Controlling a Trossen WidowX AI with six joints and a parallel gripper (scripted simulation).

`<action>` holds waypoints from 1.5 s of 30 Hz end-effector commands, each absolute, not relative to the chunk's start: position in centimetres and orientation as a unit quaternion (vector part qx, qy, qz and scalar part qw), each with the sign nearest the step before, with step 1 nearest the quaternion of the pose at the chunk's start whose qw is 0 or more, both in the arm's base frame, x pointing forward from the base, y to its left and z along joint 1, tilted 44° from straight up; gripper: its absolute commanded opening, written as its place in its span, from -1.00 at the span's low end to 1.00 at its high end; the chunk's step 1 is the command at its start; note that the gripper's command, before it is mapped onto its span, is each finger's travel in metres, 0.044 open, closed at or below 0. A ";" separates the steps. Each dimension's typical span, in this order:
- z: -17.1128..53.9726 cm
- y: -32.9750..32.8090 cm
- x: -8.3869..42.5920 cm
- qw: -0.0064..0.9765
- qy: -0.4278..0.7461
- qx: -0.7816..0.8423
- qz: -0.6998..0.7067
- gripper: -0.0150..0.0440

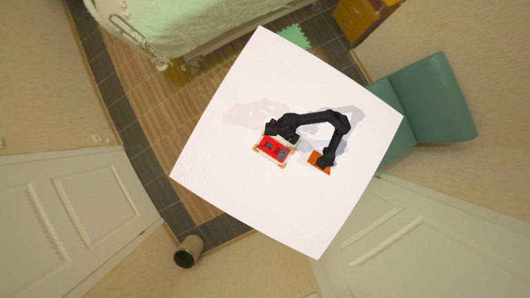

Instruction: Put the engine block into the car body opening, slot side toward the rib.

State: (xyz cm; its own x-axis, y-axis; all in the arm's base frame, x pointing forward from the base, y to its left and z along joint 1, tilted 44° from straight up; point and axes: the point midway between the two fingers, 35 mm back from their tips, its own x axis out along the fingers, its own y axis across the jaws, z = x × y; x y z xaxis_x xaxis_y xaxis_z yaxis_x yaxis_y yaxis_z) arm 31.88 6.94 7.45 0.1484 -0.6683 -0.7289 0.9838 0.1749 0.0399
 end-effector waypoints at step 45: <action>-4.5 12.0 32.8 0.694 0.616 -0.309 -0.206 -0.49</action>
